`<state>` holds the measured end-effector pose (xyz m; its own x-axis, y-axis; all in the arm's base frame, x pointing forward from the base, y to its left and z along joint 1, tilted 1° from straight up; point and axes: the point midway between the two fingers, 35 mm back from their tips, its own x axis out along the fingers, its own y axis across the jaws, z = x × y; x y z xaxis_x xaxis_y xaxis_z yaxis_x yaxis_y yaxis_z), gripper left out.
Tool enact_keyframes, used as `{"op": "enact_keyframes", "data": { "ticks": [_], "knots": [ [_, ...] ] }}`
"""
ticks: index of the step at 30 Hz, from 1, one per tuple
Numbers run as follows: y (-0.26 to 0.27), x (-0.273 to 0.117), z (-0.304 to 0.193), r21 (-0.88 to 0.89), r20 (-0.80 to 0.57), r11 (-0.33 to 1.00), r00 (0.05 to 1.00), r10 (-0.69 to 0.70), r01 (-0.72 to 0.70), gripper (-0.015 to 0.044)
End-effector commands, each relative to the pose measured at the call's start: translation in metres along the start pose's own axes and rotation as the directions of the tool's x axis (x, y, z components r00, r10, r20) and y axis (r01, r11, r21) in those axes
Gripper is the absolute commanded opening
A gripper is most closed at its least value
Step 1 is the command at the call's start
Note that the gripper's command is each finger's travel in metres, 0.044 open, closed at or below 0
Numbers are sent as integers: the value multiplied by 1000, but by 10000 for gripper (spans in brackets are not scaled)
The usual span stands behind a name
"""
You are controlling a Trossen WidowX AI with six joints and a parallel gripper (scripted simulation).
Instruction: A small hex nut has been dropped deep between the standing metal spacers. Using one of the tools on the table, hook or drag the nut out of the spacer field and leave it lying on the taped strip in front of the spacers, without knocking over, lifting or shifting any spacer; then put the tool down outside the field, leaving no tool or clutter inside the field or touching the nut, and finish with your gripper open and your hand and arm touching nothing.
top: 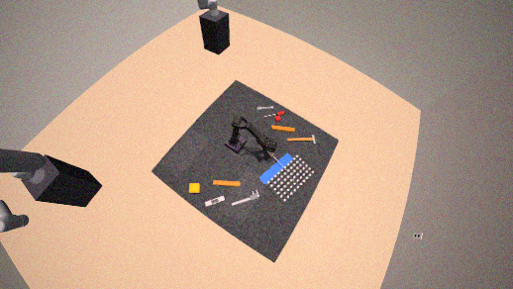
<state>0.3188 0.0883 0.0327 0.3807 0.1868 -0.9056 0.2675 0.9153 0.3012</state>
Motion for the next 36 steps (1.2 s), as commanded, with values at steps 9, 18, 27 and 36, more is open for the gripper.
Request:
{"op": "enact_keyframes", "data": {
  "ticks": [9,18,27,36],
  "knots": [
    [3,1,12,-6,8,1000,1000,8,-8,0],
    [3,2,18,-6,9,1000,1000,8,-8,0],
    [3,3,24,-6,10,1000,1000,8,-8,0],
    [3,5,30,-7,10,1000,1000,8,-8,0]
  ]
}}
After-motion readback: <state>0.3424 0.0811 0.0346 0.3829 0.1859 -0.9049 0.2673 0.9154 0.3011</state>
